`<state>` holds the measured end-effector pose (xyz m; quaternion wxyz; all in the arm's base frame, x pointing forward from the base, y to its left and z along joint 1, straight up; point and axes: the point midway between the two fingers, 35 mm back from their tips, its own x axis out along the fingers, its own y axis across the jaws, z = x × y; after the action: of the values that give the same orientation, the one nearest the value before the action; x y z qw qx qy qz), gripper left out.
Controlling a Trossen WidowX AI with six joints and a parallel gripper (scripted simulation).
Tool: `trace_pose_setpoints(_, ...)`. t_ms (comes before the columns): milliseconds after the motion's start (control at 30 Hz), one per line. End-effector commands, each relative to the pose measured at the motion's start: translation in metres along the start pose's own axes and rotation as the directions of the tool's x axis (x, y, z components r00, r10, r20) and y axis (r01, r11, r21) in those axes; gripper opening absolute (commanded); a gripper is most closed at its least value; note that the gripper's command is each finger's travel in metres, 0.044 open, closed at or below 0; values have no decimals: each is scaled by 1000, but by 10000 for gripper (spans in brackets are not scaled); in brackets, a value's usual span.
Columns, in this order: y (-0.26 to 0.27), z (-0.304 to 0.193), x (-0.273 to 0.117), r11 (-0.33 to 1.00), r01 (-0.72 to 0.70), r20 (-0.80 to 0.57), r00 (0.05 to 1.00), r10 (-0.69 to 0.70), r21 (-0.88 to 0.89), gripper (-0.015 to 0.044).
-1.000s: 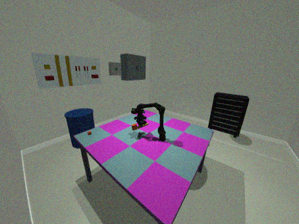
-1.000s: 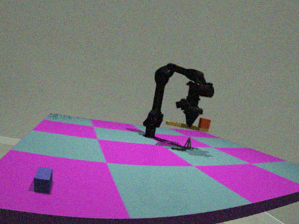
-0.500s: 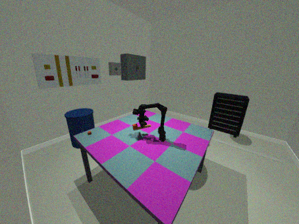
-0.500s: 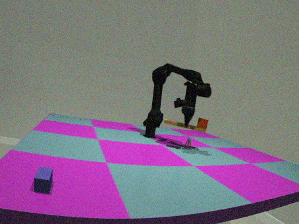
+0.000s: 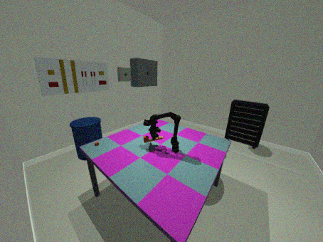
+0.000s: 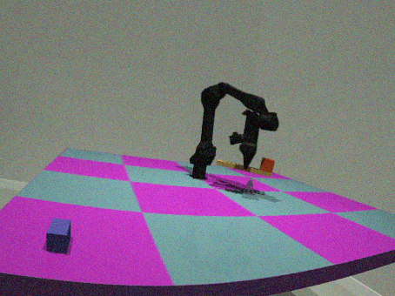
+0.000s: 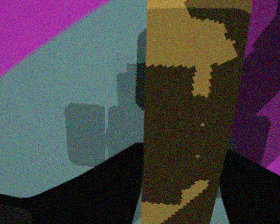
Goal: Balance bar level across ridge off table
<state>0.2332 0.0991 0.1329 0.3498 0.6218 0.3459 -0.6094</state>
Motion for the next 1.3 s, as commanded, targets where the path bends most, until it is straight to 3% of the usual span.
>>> trace_pose_setpoints(0,-1,0,7,1000,1,-5,1000,-1,6,0)
trace_pose_setpoints(1267,-2,0,20,1000,1,-5,1000,-1,6,0)
